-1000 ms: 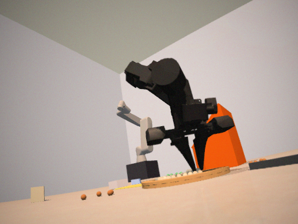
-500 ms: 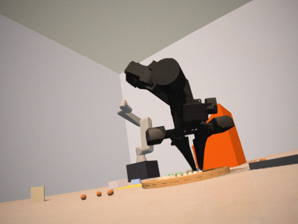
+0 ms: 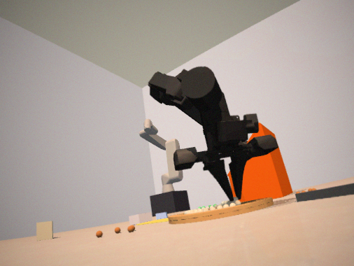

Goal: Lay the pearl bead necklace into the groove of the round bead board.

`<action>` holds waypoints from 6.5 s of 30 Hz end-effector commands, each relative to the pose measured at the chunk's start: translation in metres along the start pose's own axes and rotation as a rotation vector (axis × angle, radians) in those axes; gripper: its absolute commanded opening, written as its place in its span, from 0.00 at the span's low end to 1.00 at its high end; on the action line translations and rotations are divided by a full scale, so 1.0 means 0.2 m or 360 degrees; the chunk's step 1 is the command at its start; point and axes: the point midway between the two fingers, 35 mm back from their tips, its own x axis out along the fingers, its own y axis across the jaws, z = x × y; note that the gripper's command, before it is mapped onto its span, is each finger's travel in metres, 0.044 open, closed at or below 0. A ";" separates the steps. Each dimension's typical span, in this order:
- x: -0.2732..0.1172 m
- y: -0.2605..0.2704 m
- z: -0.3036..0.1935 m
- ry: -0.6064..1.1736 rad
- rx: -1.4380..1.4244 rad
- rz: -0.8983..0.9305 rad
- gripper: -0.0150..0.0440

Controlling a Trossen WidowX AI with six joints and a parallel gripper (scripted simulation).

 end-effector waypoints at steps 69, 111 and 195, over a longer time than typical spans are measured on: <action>-0.12 0.02 -0.28 0.0000 0.0071 -0.0003 0.56; 0.04 0.05 -0.50 0.0005 0.0113 -0.0004 0.46; 0.02 0.09 -0.51 0.0002 0.0114 -0.0001 1.00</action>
